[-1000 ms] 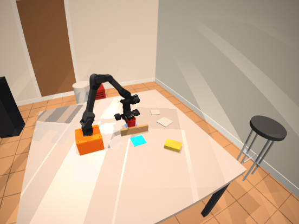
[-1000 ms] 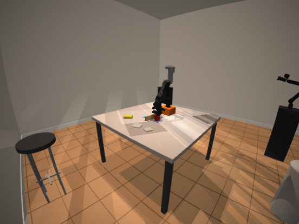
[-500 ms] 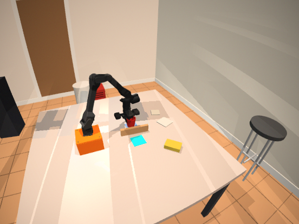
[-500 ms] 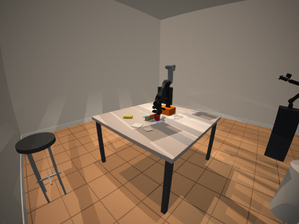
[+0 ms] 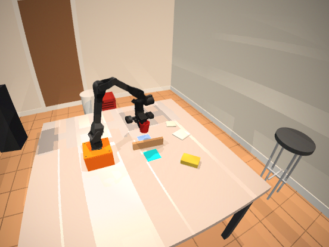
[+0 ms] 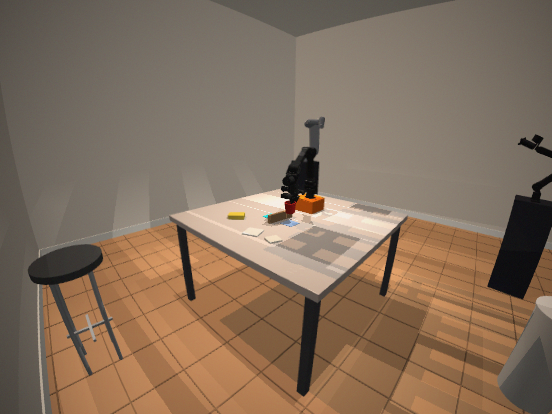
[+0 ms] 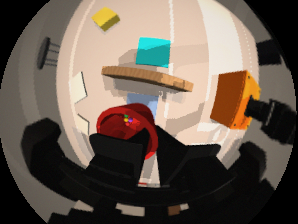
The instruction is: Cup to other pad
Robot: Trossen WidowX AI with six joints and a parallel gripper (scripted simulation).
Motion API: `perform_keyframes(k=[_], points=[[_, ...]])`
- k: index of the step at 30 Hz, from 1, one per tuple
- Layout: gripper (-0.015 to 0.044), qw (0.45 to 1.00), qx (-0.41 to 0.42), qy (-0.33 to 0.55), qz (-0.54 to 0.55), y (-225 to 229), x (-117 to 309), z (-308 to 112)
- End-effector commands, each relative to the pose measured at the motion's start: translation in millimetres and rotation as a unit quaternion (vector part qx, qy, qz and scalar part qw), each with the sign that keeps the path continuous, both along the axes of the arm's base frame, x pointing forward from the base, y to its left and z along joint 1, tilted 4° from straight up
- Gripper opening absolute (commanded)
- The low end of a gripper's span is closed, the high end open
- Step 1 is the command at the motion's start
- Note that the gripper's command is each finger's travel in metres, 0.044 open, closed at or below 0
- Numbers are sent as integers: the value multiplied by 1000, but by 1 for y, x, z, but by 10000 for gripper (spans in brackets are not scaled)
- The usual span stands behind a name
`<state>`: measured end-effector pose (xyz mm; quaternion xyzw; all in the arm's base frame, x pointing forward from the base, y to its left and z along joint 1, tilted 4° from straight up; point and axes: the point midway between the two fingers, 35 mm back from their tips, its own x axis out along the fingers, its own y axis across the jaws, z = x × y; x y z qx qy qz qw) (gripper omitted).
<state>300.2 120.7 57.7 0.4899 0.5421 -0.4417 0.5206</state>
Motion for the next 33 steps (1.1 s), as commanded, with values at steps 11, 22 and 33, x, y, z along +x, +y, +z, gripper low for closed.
perform_keyframes(k=[11,22,33], points=[[0,1000,0,-1,0,-2,0,8],[0,1000,0,-1,0,-2,0,8],[0,1000,0,-1,1,-16,1,8]])
